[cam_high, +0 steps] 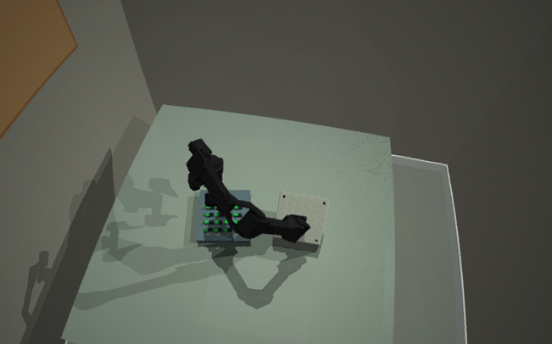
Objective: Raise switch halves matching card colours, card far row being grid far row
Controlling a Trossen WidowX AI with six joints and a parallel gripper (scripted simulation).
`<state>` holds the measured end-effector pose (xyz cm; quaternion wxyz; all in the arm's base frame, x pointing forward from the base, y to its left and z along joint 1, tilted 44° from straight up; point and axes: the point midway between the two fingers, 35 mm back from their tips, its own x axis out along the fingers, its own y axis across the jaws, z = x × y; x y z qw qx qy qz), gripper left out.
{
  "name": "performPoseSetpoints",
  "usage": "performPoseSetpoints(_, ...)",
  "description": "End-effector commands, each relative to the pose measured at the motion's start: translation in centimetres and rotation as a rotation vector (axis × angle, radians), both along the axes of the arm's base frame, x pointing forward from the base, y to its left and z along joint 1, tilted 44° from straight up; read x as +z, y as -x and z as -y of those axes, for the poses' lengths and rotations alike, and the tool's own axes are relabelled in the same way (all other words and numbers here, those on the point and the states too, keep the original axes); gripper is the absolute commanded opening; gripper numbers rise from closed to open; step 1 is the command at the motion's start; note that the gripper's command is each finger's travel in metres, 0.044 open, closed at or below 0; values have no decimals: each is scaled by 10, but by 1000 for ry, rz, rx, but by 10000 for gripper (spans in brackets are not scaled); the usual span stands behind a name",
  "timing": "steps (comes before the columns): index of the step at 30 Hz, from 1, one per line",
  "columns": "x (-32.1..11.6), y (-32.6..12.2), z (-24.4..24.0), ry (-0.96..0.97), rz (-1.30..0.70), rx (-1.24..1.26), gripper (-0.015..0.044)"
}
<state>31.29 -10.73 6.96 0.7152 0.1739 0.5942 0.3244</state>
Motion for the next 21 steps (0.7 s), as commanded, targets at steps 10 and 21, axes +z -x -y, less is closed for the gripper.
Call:
performPoseSetpoints(10, -65, -45, -83, -17, -61, -13, 137)
performPoseSetpoints(21, -91, -46, -107, -25, -42, -30, 0)
